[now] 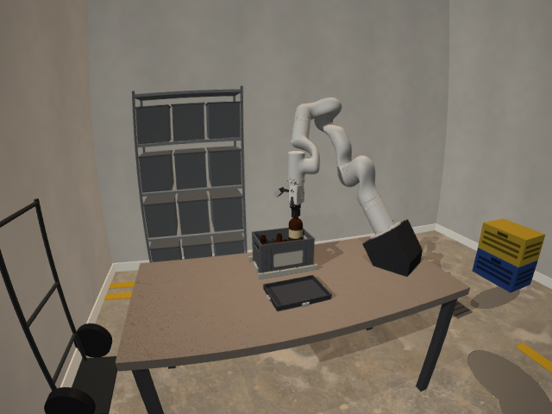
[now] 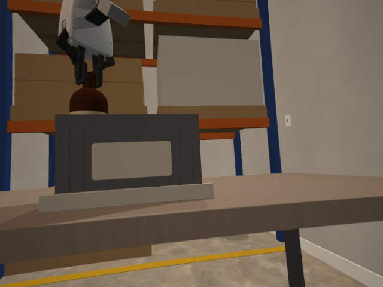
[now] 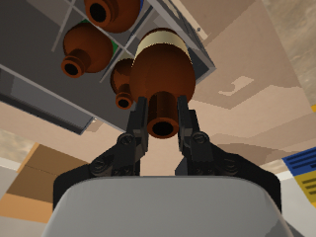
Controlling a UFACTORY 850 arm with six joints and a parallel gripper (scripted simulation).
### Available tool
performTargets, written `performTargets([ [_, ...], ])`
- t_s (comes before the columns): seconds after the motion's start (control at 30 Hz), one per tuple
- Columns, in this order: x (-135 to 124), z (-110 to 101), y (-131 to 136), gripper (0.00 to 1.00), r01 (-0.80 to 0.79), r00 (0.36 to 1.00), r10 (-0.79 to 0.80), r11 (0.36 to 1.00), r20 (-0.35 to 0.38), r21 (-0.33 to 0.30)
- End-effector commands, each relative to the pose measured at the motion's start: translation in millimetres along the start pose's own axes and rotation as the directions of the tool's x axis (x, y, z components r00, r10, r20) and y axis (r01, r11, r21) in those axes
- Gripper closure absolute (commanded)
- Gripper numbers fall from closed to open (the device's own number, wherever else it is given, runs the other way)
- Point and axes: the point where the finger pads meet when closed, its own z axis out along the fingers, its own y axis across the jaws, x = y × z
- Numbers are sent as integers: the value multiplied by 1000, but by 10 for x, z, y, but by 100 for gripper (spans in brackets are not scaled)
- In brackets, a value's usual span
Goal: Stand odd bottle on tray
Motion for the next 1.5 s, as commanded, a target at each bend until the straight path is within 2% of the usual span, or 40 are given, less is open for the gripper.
performTargets([
  [0.0,4,-35,-3,100,0,1000,0,1000,-1,1],
  [1.47,4,-125,-3,100,0,1000,0,1000,-1,1],
])
